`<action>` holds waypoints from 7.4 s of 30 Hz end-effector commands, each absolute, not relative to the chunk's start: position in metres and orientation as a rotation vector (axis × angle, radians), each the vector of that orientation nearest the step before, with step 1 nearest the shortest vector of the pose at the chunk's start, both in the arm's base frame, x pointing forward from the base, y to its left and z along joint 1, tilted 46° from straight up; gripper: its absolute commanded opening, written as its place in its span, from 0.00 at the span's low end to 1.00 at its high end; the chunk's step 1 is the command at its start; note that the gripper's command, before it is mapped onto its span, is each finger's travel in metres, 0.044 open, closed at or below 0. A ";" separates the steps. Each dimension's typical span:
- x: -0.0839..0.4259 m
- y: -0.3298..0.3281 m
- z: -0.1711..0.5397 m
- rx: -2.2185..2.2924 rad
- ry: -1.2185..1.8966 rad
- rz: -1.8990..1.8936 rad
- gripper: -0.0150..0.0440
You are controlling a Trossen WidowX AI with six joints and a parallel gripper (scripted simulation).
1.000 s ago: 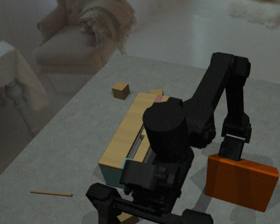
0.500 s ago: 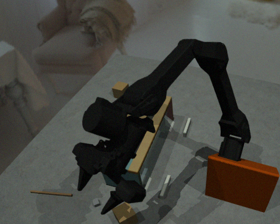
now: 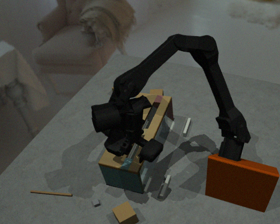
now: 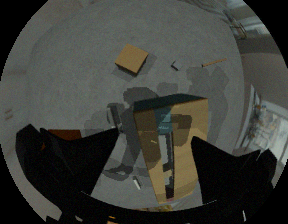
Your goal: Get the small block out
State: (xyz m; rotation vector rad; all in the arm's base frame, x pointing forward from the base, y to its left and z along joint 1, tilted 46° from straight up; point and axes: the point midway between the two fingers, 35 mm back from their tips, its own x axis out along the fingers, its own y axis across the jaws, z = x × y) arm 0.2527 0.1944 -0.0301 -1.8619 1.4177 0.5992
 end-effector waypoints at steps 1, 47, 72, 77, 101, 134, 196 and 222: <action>0.257 0.131 0.002 -2.041 1.601 0.556 0.93; 0.271 0.040 0.007 -2.221 1.806 0.567 0.93; 0.277 0.020 -0.003 -2.218 1.803 0.556 0.93; 0.279 0.014 0.003 -2.219 1.804 0.555 0.93; 0.286 -0.009 0.027 -2.220 1.805 0.554 0.93; 0.295 -0.041 0.060 -2.221 1.807 0.552 0.93; 0.300 -0.036 0.145 -2.219 1.805 0.554 0.93; 0.278 -0.049 0.160 -0.198 0.968 -0.841 0.74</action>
